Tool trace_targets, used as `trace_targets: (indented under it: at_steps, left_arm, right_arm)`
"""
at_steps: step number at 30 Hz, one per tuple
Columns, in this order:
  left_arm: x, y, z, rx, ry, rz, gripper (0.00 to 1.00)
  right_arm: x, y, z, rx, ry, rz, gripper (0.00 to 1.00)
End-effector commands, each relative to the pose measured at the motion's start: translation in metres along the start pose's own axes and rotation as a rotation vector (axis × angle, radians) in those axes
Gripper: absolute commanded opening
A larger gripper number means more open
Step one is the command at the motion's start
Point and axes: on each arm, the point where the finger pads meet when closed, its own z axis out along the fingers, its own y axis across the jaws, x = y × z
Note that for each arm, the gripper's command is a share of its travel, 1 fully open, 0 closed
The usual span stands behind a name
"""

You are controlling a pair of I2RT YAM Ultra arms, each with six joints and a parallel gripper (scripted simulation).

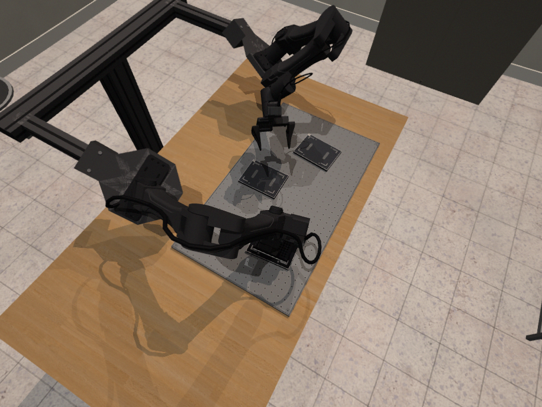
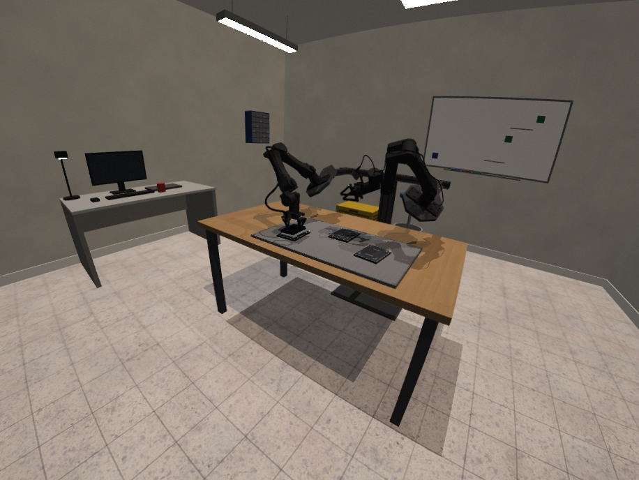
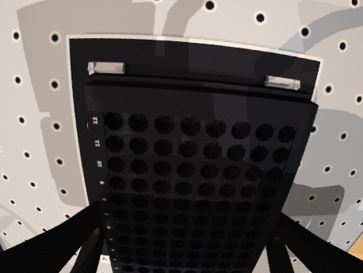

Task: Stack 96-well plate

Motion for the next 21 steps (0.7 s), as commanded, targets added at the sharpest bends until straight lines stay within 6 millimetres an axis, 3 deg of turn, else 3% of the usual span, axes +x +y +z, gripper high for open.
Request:
trace_targets:
  at_steps: [1,21]
  left_arm:
    - [0.004,-0.008,-0.004,0.029,-0.007,0.018,1.0]
    - [0.004,-0.008,-0.004,0.029,-0.007,0.018,1.0]
  right_arm:
    - [-0.006,-0.001,-0.004,0.009,-0.009,0.008,0.8]
    - [0.004,0.001,-0.018,0.012,0.001,-0.003,0.8]
